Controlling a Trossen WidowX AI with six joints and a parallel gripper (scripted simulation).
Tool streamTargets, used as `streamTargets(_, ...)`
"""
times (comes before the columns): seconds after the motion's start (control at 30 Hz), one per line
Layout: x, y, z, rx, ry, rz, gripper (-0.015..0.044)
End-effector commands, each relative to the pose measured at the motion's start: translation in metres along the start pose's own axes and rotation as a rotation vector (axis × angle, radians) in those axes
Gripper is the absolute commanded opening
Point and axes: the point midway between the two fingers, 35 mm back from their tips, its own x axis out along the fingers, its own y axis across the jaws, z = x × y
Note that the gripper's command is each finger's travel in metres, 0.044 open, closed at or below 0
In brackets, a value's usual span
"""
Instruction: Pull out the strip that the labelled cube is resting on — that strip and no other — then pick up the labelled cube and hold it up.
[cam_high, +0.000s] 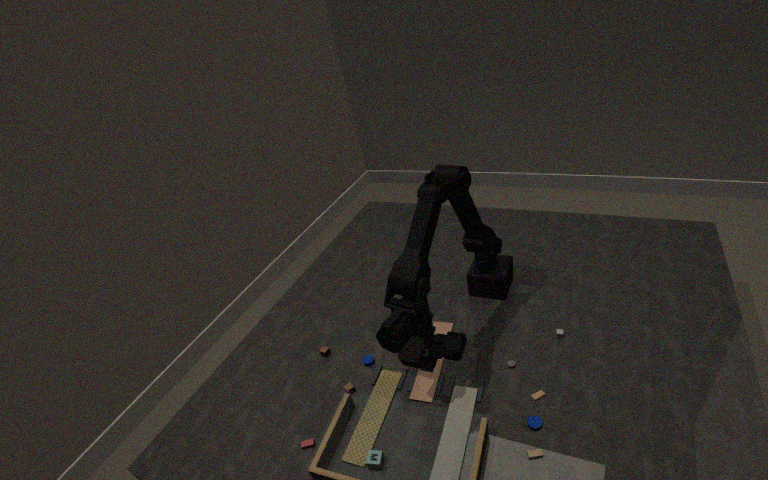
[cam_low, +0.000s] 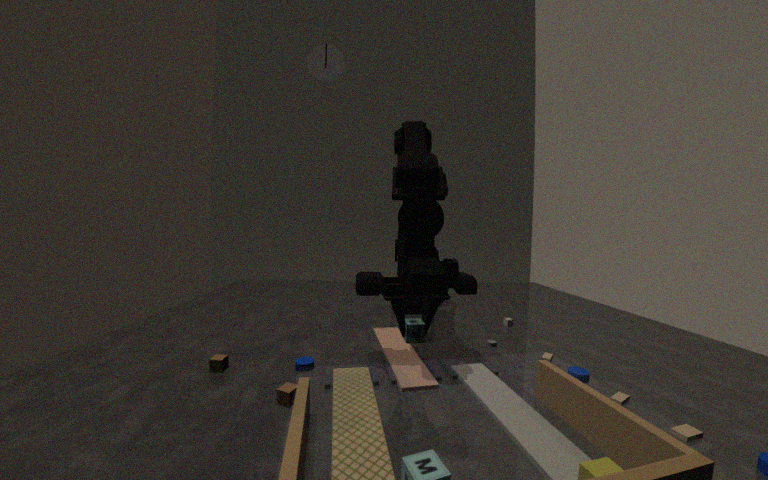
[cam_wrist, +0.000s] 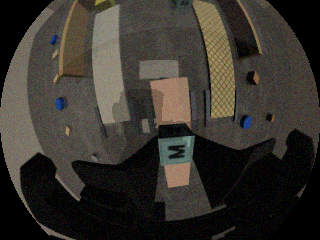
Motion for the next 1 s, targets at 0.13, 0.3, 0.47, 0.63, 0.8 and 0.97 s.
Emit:
streamTargets(0.13,-0.002,0.005,-0.025,0.004,0.004,-0.002,0.0000)
streamTargets(0.3,-0.001,0.008,-0.042,0.004,0.006,-0.002,0.0000)
streamTargets(0.47,-0.001,0.011,-0.055,0.004,0.007,-0.002,0.0000)
streamTargets(0.63,-0.018,0.011,-0.054,0.005,0.006,-0.002,0.0000)
streamTargets(0.8,-0.037,0.011,-0.054,0.004,0.006,-0.002,0.0000)
streamTargets(0.97,-0.037,0.011,-0.054,0.004,0.006,-0.002,0.0000)
